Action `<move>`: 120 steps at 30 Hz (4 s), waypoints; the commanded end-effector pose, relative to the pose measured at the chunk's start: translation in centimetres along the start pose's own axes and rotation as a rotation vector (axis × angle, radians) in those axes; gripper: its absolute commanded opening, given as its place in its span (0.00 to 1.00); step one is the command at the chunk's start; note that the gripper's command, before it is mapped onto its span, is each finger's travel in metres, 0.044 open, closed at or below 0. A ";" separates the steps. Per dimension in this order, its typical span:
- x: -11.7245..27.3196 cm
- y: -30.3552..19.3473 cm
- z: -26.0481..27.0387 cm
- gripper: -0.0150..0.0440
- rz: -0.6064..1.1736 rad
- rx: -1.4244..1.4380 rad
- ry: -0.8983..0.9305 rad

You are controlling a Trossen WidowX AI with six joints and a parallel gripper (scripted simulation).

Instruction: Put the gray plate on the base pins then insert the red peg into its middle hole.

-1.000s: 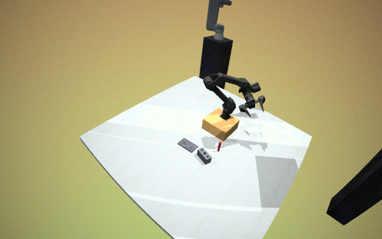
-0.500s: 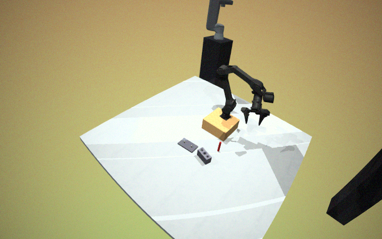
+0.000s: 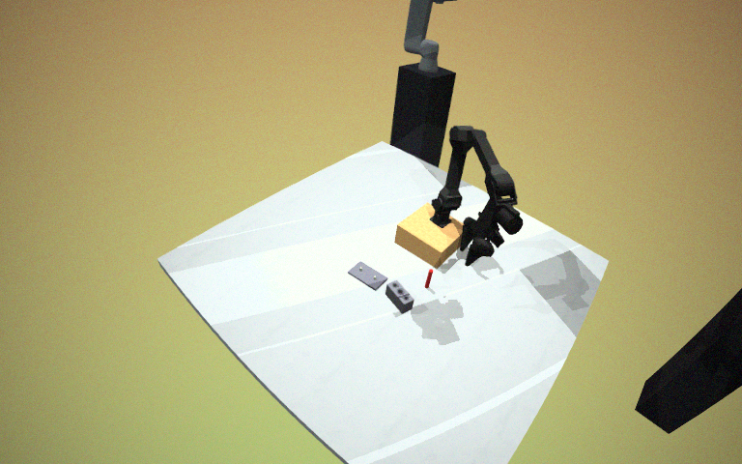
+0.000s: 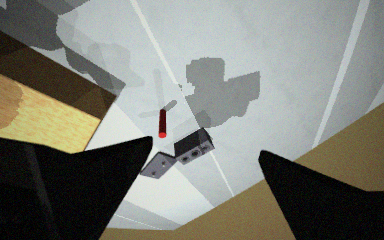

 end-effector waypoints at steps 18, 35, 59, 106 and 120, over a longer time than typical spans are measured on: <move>-10.8 -15.6 -7.7 1.00 -0.082 -0.875 0.427; -17.9 -13.3 -4.9 1.00 -0.083 -0.875 0.427; -21.1 -12.4 -3.8 1.00 -0.083 -0.875 0.427; -23.3 -11.8 -2.9 0.25 -0.083 -0.875 0.427; -19.9 -12.5 -4.6 0.25 -0.083 -0.875 0.427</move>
Point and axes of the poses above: the point midway between the two fingers, 35 mm back from their tips, its own x axis back along the fingers, its own z axis across the jaws, y = z × x, the point moved 1 cm from there along x, back along the fingers, and after that the axes turned 14 degrees about -x, right-handed, at the moved point
